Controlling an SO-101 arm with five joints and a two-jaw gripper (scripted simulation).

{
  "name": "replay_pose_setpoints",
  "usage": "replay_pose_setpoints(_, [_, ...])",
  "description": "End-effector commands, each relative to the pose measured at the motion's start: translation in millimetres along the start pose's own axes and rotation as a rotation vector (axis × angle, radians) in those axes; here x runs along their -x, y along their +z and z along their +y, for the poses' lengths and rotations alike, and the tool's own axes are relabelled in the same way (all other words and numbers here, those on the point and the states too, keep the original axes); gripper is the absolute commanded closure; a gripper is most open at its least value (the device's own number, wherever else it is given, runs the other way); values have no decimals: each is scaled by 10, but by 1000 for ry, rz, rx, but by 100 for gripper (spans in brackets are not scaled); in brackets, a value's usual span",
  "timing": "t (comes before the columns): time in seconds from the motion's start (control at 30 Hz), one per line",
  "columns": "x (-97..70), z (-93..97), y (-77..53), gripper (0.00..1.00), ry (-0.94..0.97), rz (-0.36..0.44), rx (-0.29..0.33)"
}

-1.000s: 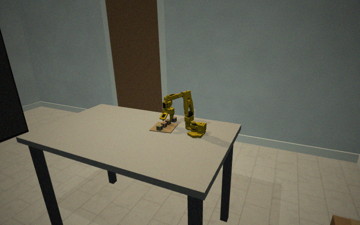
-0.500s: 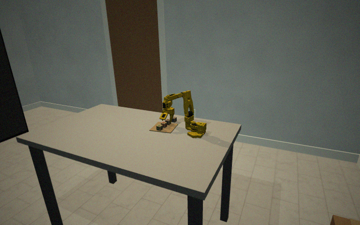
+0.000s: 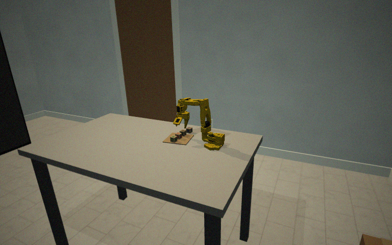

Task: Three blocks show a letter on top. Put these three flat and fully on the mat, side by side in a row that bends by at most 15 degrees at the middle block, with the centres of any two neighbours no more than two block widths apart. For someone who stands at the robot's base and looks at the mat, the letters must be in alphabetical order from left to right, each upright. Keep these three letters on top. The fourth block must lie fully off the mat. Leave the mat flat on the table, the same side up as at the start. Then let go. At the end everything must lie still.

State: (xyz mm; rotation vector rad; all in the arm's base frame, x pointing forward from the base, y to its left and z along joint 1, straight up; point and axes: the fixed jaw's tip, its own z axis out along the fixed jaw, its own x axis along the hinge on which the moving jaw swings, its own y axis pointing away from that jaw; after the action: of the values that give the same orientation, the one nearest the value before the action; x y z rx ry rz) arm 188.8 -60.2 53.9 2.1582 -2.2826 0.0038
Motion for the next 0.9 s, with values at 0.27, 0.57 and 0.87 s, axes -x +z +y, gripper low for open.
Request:
replay_pose_setpoints(0.27, [-28, -67, -450, 64, 0, 28, -117])
replay_pose_setpoints(0.57, [-27, -66, -452, 64, 0, 28, -117])
replay_pose_setpoints(0.87, [-27, -66, -452, 64, 0, 28, -117])
